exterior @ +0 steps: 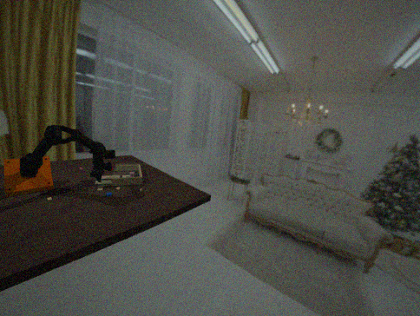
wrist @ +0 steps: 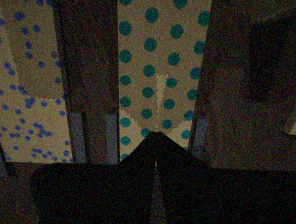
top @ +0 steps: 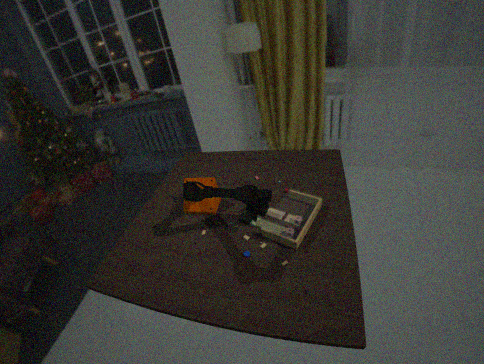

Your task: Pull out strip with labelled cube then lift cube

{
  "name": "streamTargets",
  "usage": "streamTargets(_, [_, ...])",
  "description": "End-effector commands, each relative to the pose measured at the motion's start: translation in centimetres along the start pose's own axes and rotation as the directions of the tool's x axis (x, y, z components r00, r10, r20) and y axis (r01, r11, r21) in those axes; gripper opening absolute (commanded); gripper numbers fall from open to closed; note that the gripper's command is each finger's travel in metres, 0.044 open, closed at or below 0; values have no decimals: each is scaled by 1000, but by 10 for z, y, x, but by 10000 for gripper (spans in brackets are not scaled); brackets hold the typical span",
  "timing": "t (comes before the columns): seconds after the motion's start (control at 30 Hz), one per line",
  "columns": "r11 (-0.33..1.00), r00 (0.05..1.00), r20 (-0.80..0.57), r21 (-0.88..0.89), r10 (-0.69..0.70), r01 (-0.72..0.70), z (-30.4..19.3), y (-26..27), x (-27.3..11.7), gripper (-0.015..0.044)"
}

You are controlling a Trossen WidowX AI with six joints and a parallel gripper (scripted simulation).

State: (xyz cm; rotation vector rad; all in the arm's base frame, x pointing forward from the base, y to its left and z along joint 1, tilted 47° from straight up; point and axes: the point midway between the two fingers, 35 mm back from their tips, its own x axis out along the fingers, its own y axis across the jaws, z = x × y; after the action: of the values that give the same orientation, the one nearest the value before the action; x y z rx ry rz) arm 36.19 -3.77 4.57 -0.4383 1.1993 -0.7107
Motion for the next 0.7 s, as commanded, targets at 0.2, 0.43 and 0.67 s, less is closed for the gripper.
streamTargets(0.2, [1000, 1000, -4, -3, -4, 4, -3, 0, 4, 0])
streamTargets(0.43, [1000, 1000, -5, -4, -4, 4, -14, 0, 4, 0])
streamTargets(0.67, [1000, 1000, -5, -4, -4, 4, -25, 0, 4, 0])
